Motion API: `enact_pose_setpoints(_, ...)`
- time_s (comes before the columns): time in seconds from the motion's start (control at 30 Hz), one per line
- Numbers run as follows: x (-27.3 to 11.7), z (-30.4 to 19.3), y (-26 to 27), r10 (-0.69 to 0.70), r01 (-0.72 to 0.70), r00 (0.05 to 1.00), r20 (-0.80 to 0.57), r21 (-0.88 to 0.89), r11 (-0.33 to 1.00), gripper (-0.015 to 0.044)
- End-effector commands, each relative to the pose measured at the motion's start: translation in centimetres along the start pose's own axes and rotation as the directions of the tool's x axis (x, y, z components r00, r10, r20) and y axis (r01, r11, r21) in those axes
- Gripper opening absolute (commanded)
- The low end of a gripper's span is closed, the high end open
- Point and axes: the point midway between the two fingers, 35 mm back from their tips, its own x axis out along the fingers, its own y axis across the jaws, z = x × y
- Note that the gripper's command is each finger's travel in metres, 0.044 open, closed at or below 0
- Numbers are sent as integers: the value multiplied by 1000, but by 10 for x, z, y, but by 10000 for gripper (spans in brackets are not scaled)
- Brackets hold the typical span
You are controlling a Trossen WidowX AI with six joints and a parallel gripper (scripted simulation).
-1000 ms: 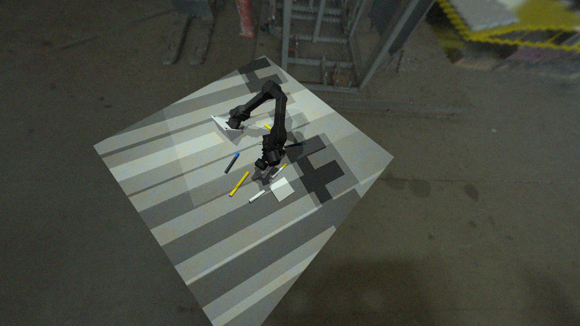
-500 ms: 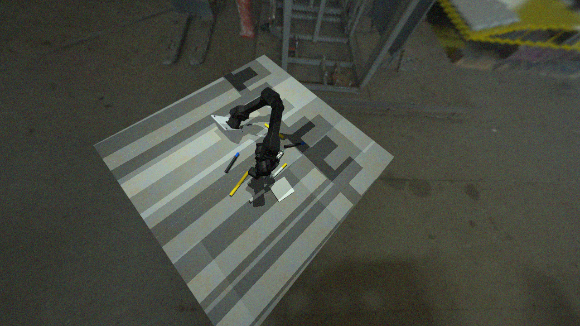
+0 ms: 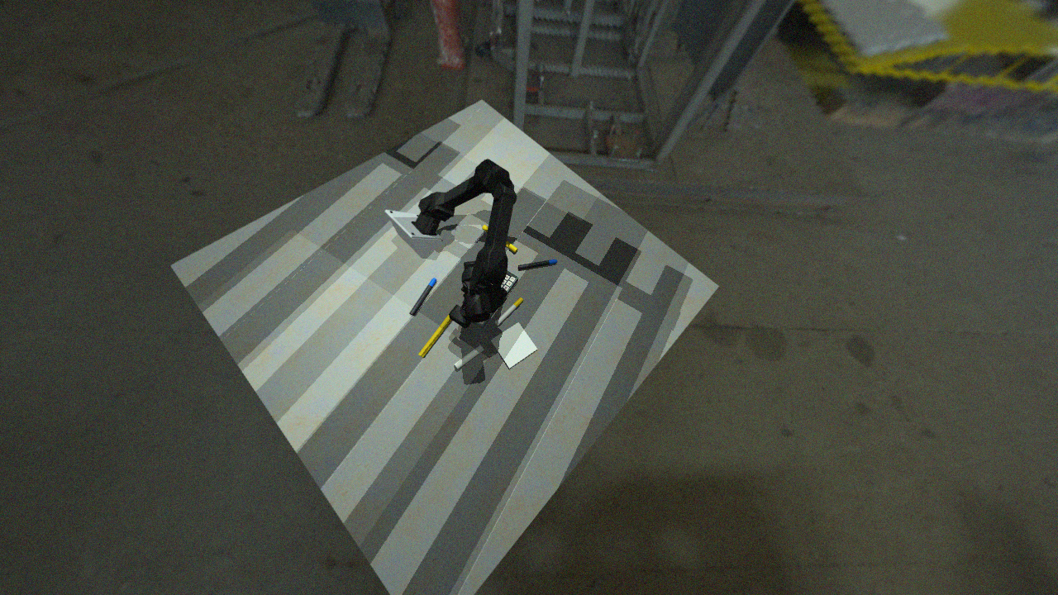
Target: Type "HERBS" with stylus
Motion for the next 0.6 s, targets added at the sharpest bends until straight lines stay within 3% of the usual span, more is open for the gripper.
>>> enact_pose_setpoints(0.0, 0, -22, 17, -1, 1, 1000, -6, 0, 1000, 0)
enact_pose_setpoints(0.43, 0, -26, 21, -1, 1, 1000, -6, 0, 1000, 0)
enact_pose_setpoints(0.57, 0, -23, 54, -2, 2, 1000, -7, 1, 1000, 0)
